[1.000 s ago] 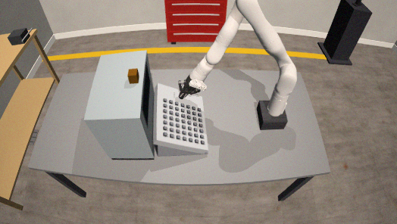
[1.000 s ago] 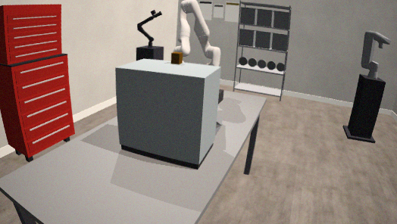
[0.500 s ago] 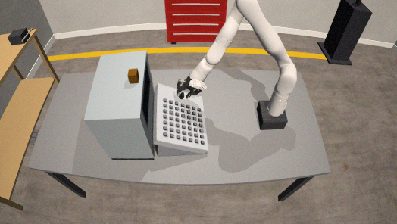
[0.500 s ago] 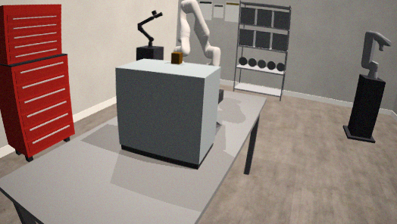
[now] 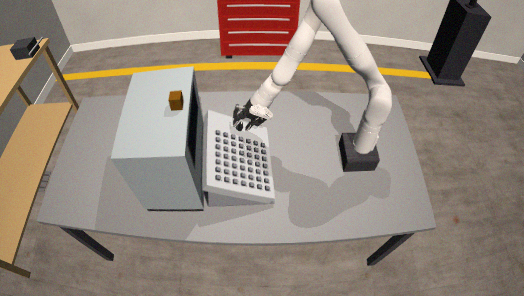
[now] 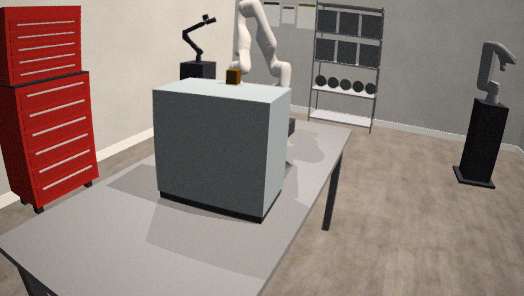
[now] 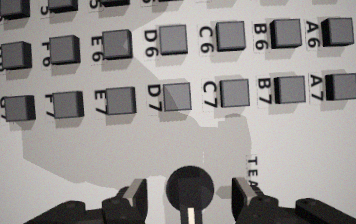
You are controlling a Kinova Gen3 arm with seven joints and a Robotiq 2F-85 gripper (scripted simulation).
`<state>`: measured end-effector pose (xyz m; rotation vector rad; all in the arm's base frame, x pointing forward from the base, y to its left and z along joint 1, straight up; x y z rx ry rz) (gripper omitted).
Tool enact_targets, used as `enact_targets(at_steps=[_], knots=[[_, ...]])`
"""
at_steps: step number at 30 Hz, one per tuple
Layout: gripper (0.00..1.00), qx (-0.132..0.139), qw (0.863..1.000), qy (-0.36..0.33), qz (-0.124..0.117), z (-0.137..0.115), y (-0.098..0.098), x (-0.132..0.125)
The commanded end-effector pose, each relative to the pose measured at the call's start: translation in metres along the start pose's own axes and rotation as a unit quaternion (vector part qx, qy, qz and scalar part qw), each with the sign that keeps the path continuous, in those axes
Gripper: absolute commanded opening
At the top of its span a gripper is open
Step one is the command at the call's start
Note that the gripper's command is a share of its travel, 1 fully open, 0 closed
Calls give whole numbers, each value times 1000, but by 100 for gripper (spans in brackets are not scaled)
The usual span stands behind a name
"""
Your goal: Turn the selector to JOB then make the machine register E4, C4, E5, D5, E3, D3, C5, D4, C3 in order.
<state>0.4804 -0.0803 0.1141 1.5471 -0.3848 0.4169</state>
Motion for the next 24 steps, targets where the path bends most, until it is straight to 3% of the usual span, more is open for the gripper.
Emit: enact_targets(at_steps=[1,16,24], knots=[[60,0,1000,-6,1,0,-1,1],[60,1,1000,-6,-2,0,8,-1],[60,1,1000,-7,-2,0,27,-1]])
Point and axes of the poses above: the point where the finger pads meet when closed, its own y axis back along the fingers, its own x axis across the jaws, z = x × y, the point moved 7 cm from there along y, back along the fingers, and after that the axes turned 1 degree about y, right-handed, at the moved point
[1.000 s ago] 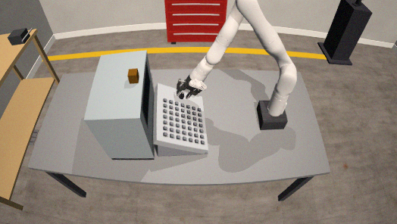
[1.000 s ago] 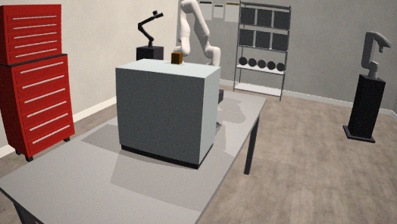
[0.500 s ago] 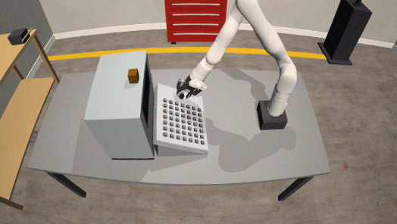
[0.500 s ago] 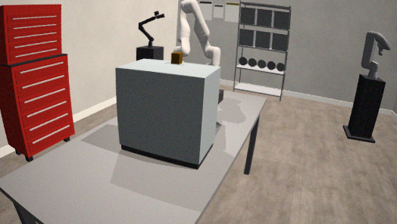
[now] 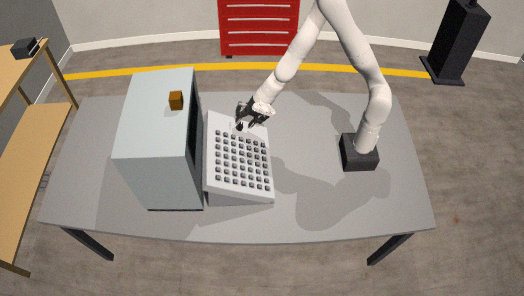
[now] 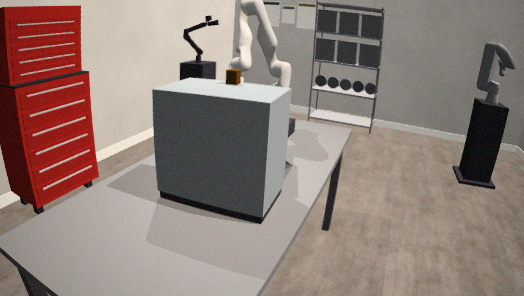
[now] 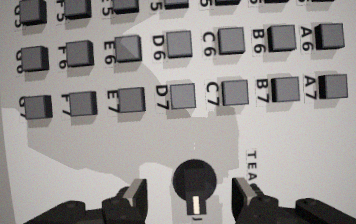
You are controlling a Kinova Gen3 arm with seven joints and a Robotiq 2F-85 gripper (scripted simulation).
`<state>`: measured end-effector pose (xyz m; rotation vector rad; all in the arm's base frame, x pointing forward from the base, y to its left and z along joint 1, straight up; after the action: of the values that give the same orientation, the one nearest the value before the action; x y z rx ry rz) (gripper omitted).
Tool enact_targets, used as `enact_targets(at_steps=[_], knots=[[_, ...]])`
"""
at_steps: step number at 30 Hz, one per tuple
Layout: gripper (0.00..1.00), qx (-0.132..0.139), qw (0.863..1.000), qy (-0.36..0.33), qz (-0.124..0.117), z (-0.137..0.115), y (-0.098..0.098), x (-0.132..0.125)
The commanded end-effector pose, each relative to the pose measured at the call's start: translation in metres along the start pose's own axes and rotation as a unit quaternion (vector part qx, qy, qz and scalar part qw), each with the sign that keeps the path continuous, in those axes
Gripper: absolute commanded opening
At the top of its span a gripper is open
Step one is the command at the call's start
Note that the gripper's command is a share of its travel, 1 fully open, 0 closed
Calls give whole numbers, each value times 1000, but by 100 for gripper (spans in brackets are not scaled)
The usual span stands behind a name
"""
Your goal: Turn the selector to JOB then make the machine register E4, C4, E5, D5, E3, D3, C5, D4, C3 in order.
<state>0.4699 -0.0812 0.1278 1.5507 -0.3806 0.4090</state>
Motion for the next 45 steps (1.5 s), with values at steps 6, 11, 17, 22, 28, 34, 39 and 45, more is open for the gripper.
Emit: enact_targets(at_steps=[6,11,17,22,28,34,39,45], knots=[[60,0,1000,-5,2,0,25,1],[60,1,1000,-5,2,-1,31,1],[60,1,1000,-5,2,-1,36,1],[10,0,1000,-4,4,-1,36,2],[10,0,1000,-4,4,-1,35,2],[10,0,1000,-4,4,-1,35,2],[10,0,1000,-4,4,-1,35,2],[10,0,1000,-4,4,-1,35,2]])
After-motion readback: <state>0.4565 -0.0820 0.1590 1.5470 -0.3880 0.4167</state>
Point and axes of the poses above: the point where the finger pads meet when closed, its own y axis back along the fingers, its own x axis across the jaws, z = x × y, the point moved 7 cm from there along y, back along the fingers, and after that the axes turned 1 degree about y, right-handed, at the moved point
